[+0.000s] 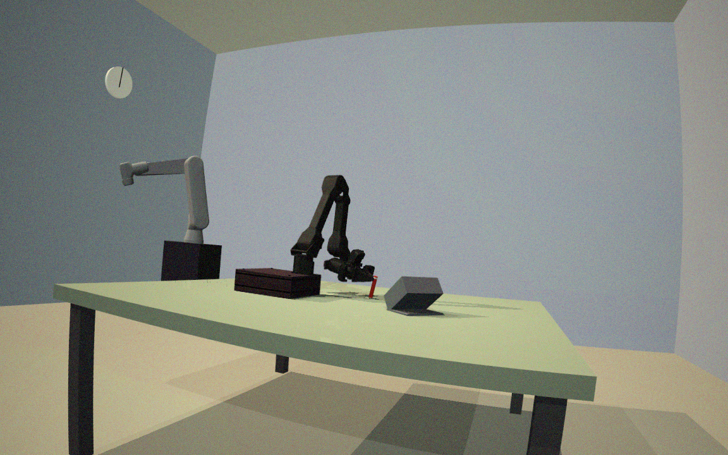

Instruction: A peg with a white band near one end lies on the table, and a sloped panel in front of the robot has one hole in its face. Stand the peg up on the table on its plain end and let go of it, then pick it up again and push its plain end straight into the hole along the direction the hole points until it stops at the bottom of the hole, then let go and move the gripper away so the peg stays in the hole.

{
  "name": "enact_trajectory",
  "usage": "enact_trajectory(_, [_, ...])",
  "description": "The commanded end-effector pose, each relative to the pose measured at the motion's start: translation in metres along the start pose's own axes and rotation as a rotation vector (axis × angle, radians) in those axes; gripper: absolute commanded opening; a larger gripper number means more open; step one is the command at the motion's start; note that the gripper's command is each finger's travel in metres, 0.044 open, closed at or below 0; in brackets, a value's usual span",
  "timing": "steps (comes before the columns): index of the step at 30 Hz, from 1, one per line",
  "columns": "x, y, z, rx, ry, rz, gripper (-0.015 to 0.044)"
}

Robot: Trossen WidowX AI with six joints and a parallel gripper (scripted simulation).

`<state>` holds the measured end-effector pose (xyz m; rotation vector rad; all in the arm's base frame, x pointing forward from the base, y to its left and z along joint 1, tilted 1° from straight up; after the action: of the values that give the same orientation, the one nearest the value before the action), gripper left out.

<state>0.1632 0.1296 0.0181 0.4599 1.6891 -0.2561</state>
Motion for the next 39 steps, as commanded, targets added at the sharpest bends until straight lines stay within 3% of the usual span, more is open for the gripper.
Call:
enact_trajectory(1, [0.0018,0.0018,-0.0022,-0.006,-0.03,0.008,0.005])
enact_trajectory(39, [0.0051,-0.0029,-0.0051,-0.002,-0.018,-0.018,0.005])
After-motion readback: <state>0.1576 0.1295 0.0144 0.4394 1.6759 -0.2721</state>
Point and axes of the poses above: the point midway between the two fingers, 35 mm back from their tips, its own z axis out along the fingers, its own y axis across the jaws, x = y × z, the point moved 6 cm from there along -z, back along the fingers, and after that the axes turned 5 degrees about z, right-handed, at the moved point
